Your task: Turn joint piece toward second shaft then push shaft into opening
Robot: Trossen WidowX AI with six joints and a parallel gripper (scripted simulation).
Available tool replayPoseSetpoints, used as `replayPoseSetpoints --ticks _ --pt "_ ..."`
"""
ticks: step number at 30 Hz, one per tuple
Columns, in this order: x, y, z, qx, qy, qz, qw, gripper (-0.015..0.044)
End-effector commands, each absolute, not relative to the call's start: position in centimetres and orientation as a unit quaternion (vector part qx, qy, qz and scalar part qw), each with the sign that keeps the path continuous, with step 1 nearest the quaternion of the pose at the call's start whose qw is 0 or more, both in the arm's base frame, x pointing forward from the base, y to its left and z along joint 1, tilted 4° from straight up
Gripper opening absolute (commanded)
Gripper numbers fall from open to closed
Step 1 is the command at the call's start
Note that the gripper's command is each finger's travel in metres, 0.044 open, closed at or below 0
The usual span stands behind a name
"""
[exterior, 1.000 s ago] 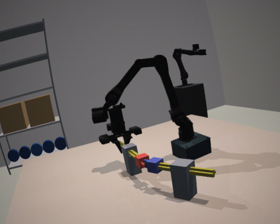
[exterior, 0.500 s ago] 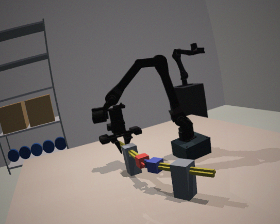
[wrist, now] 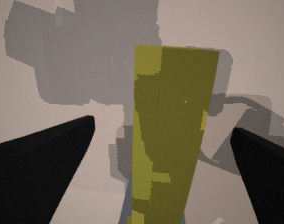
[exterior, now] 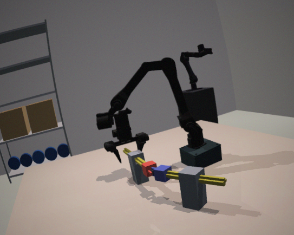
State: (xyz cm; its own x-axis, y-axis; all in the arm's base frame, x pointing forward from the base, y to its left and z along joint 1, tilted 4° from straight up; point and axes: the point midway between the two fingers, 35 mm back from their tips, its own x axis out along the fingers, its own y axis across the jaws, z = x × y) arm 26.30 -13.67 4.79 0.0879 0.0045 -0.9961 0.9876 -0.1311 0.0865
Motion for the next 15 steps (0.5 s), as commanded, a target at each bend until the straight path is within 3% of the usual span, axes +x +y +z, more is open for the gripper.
replayPoseSetpoints --ticks 1,15 --pt "26.3 -13.7 4.8 0.556 0.446 -0.507 0.485 0.0440" --pt "26.0 -13.8 7.8 0.560 0.449 -0.502 0.483 0.0440"
